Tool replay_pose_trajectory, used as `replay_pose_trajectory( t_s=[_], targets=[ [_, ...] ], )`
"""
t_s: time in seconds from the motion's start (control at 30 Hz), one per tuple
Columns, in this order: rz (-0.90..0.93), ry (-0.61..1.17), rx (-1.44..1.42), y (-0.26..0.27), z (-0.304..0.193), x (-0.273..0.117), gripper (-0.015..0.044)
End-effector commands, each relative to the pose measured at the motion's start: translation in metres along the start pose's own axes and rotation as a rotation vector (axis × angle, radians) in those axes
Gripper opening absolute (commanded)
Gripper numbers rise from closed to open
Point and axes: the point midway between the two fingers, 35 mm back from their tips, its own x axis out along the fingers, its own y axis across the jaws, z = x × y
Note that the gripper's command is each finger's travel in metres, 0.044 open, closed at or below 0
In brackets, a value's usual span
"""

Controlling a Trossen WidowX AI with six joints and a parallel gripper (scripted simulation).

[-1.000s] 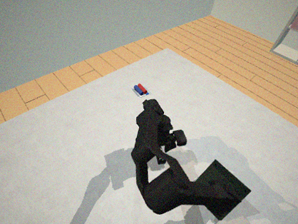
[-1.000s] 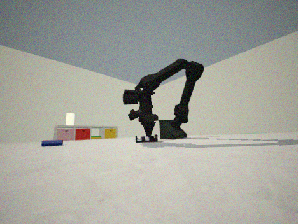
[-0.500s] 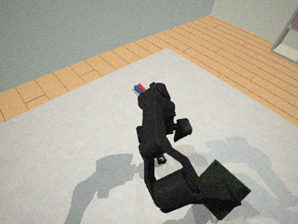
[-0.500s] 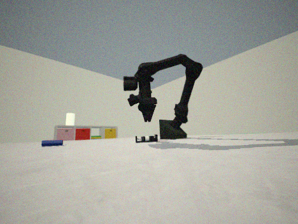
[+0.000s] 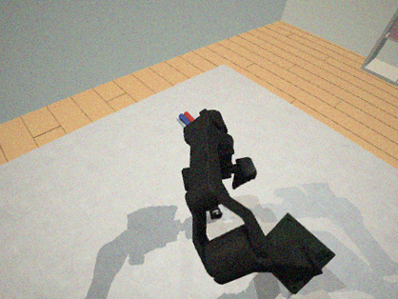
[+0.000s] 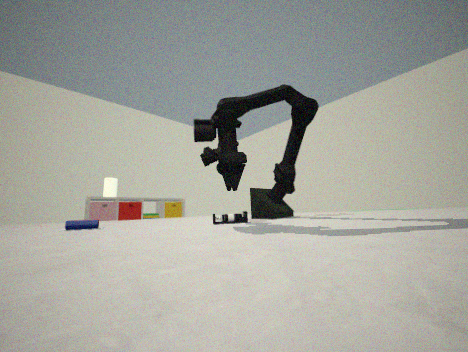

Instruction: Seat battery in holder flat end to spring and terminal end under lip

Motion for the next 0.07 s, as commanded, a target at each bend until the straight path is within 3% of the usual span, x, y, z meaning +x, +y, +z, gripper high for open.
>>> replay_pose_trajectory(
  t_s=[0.0, 0.03],
  targets=[
    [-0.005, 0.002, -0.005, -0.0006, -0.0001, -0.0001, 0.0440],
    [-0.005, 0.002, -0.005, -0.0006, -0.0001, -0.0001, 0.0440]
  ],
)
